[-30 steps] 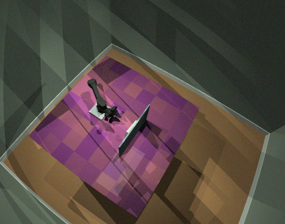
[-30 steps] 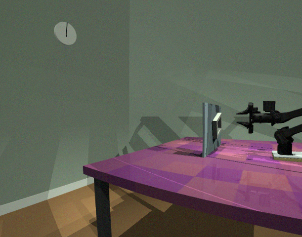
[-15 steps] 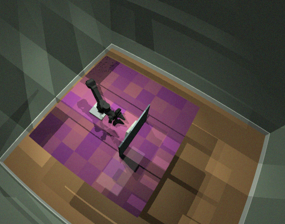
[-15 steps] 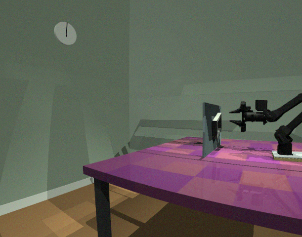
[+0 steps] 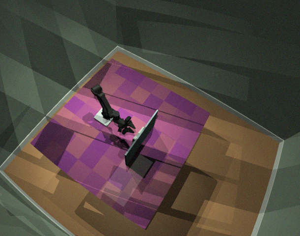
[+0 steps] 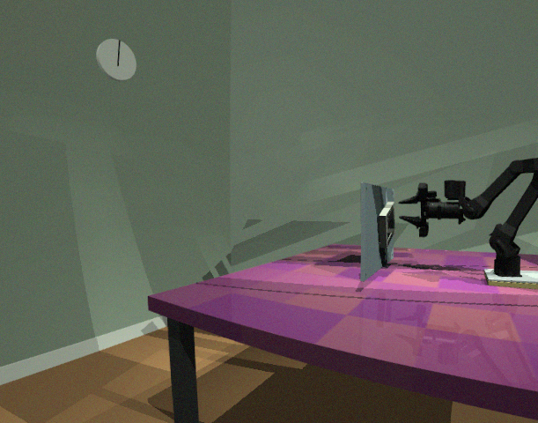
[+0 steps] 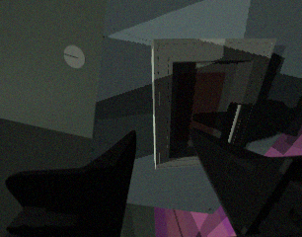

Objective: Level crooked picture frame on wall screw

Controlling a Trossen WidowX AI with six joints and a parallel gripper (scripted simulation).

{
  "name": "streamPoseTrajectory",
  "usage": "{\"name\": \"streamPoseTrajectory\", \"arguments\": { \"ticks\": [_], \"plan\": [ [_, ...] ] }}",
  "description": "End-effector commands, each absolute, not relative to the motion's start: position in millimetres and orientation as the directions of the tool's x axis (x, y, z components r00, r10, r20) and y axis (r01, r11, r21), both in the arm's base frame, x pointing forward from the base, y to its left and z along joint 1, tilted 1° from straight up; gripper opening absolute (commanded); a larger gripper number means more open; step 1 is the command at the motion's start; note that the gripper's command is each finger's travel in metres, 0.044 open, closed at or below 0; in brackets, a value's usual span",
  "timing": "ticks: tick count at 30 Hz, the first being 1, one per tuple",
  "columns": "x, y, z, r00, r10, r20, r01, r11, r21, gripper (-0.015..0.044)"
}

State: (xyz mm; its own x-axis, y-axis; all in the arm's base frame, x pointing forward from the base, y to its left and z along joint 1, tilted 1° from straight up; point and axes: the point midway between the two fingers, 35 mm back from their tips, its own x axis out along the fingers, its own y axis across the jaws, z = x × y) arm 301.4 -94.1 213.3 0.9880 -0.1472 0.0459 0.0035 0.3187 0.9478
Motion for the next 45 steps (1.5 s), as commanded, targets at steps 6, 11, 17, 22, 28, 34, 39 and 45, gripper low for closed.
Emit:
{"name": "streamPoseTrajectory", "arguments": {
  "ticks": [6, 11, 17, 22, 28, 34, 39, 45],
  "plan": [
    [303, -95, 211, 0.988, -0.151, 0.039, 0.011, 0.321, 0.947, 0.0260],
    [305, -96, 212, 0.988, -0.151, 0.039, 0.011, 0.321, 0.947, 0.0260],
    [314, -97, 213, 0.988, -0.151, 0.040, 0.011, 0.321, 0.947, 0.0260],
    [322, -98, 213, 0.988, -0.151, 0.041, 0.010, 0.321, 0.947, 0.0260],
    [331, -100, 213, 0.988, -0.151, 0.041, 0.010, 0.321, 0.947, 0.0260],
    [340, -101, 213, 0.988, -0.151, 0.042, 0.009, 0.321, 0.947, 0.0260],
    [342, -101, 213, 0.988, -0.151, 0.042, 0.009, 0.321, 0.947, 0.0260],
    [342, -101, 213, 0.988, -0.151, 0.042, 0.009, 0.321, 0.947, 0.0260]
  ]
}}
